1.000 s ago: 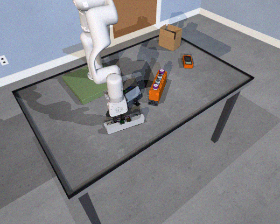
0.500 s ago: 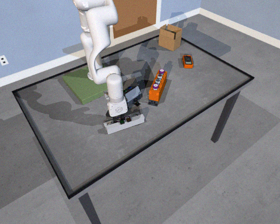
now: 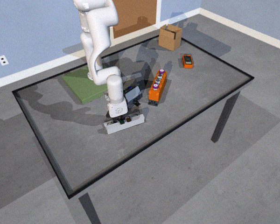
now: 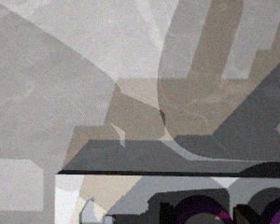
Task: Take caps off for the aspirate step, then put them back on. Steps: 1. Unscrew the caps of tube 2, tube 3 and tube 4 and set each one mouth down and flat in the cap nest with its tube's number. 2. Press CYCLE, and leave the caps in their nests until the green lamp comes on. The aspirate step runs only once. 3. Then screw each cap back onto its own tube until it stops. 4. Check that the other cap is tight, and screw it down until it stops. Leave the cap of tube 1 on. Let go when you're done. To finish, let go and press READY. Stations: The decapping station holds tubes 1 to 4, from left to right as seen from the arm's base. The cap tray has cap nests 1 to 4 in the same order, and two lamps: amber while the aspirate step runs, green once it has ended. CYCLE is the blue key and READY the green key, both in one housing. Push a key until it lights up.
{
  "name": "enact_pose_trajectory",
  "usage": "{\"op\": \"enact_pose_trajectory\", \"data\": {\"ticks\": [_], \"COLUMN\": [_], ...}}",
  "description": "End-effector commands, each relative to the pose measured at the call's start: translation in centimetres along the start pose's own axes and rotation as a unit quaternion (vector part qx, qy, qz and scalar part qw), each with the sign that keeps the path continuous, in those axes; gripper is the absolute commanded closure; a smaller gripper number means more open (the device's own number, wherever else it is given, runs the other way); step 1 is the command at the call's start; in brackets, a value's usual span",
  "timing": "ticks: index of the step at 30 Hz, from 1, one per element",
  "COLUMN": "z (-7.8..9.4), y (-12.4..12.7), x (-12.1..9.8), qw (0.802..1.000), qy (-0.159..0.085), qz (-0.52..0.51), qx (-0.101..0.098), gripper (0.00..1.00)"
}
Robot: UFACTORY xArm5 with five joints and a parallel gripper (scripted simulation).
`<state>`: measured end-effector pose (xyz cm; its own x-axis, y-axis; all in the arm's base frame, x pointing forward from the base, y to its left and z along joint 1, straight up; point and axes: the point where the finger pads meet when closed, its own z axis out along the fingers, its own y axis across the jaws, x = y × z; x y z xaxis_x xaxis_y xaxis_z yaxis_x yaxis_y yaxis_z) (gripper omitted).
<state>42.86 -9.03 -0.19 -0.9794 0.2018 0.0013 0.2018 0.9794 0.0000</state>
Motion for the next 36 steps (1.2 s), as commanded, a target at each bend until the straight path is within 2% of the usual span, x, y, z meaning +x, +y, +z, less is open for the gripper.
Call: {"op": "enact_pose_trajectory", "data": {"ticks": [1,8,9,23,36], "z": [0.1,0.1,0.1,0.1,-6.4], "y": [0.0,0.0,0.0,0.0,0.0], "x": [-0.1,-0.1,-0.1,-0.1,-0.1], "qw": [1.0,1.0,1.0,1.0,1.0], "qy": [-0.002,-0.002,-0.002,-0.002,-0.002], "qz": [0.0,0.0,0.0,0.0,0.0], "qx": [-0.001,-0.001,-0.001,-0.001,-0.001], "gripper": [1.0,1.0,0.54,0.54,0.54]}}
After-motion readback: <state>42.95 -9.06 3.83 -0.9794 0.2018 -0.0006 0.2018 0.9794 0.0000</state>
